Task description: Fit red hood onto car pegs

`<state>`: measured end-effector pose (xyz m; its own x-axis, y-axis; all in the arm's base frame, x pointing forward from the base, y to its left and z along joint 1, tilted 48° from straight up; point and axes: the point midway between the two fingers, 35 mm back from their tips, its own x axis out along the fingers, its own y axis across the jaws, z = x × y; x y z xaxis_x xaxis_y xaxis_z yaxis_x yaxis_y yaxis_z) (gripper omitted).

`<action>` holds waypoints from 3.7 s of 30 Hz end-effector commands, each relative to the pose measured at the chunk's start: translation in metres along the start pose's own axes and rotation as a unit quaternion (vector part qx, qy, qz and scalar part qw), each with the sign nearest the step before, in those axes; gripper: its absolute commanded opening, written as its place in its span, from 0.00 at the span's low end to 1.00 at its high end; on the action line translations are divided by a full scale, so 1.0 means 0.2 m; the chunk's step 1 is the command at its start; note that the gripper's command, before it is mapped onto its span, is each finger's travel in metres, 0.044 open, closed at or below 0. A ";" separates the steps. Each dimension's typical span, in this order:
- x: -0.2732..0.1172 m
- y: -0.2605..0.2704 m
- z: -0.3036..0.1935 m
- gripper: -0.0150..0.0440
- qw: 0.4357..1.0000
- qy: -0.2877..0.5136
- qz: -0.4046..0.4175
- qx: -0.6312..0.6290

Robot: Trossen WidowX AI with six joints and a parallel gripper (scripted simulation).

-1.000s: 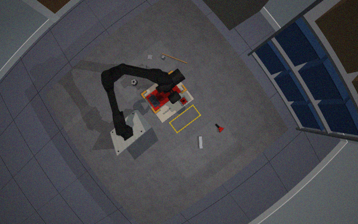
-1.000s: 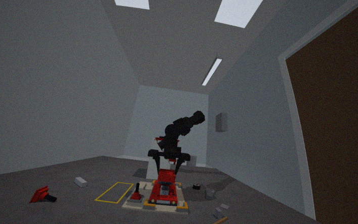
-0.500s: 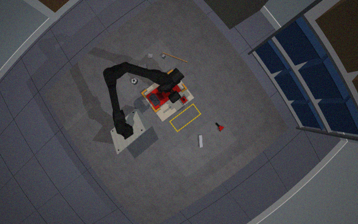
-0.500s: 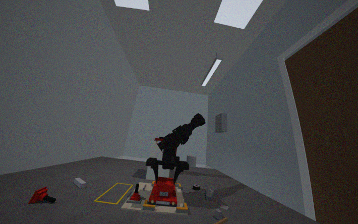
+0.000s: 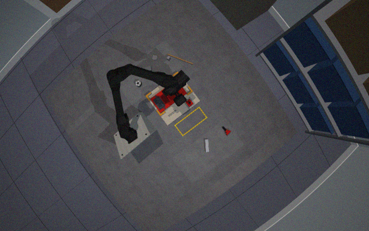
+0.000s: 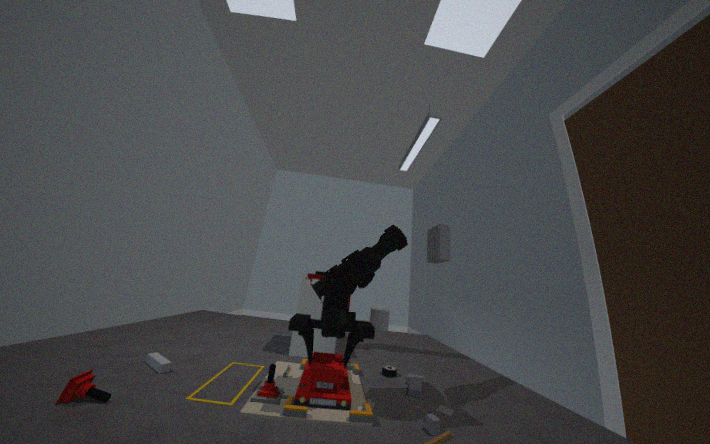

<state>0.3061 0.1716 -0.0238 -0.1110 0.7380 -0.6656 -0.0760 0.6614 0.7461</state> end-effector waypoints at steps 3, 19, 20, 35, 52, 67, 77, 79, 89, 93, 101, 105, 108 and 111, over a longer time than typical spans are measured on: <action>0.01 0.00 0.00 0.25 1.000 0.000 0.002 0.002; 0.04 0.00 0.00 0.25 1.000 0.000 0.002 0.002; 0.04 0.00 0.00 0.25 1.000 0.000 0.002 0.002; 0.07 0.00 0.00 0.25 1.000 0.000 0.002 0.002; 0.08 0.00 0.00 0.43 1.000 0.000 0.001 0.000; 0.08 0.00 0.00 1.00 1.000 0.000 0.001 0.000; -0.28 0.00 0.00 1.00 1.000 0.002 0.001 0.000; -0.28 0.00 0.00 1.00 1.000 0.002 0.001 0.000; -0.28 0.00 0.00 1.00 1.000 0.002 0.001 0.000; -0.28 0.00 0.00 1.00 1.000 0.002 0.001 0.000; -0.28 0.00 0.00 1.00 1.000 0.002 0.001 0.000; -0.28 0.00 0.00 1.00 1.000 0.002 0.001 0.000; -0.28 0.00 0.00 1.00 1.000 0.002 0.001 0.000; -0.28 0.00 0.00 1.00 1.000 0.002 0.001 0.000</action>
<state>0.3127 0.1309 0.0120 -0.1153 0.7399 -0.6627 -0.0722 0.6592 0.7485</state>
